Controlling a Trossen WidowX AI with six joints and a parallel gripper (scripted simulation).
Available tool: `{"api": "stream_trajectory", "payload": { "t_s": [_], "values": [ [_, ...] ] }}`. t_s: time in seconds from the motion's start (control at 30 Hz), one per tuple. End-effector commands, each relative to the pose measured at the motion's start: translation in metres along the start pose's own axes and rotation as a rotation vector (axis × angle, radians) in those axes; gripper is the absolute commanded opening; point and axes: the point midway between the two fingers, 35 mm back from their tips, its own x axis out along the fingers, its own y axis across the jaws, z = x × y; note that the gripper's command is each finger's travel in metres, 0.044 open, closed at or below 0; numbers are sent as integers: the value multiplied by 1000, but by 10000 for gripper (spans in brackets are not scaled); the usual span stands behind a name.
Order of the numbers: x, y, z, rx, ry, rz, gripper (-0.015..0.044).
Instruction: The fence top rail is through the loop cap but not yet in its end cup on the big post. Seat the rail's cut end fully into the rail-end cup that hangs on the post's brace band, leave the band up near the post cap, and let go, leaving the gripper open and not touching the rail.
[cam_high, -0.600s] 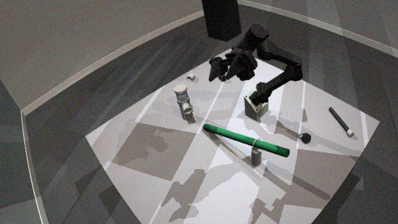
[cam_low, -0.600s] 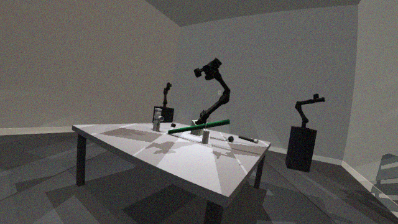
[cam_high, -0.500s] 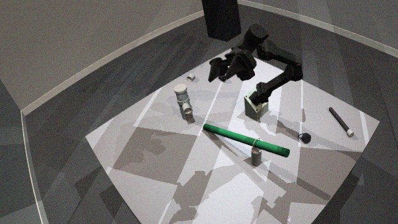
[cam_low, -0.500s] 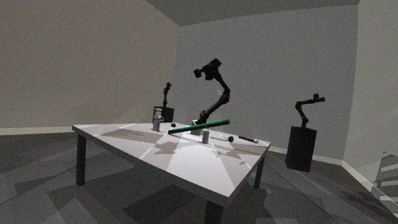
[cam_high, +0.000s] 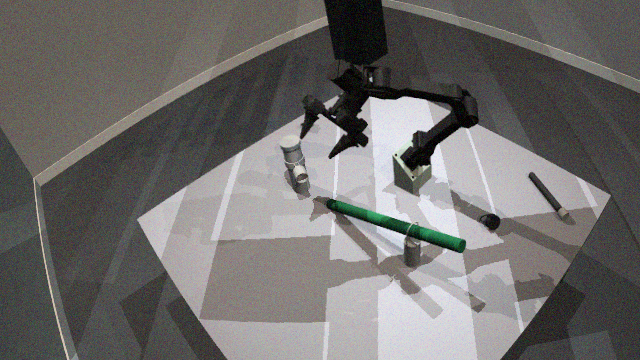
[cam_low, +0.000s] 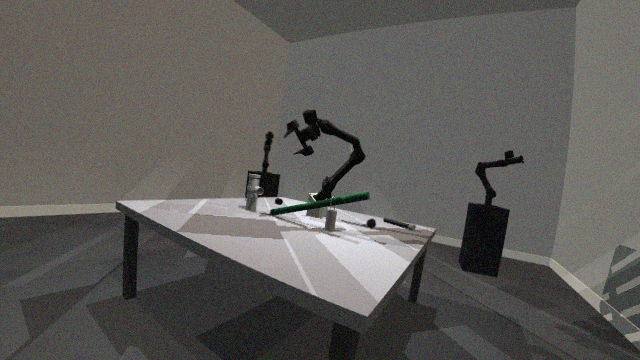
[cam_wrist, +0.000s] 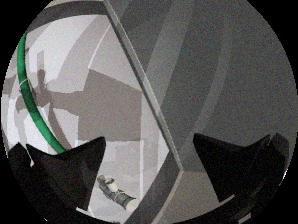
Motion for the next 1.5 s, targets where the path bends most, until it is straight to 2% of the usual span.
{"api": "stream_trajectory", "payload": {
  "t_s": [0.0,0.17,0.23,0.5,0.67,1.07,1.47],
  "values": [
    [8,33,-40,367,82,106,440],
    [9,101,-91,1003,262,265,440],
    [7,120,-100,1174,321,304,440],
    [6,122,-101,1195,328,309,440],
    [16,109,-121,974,308,316,440],
    [67,64,-232,-94,236,381,440],
    [76,73,-238,-109,235,382,440]
  ]
}}
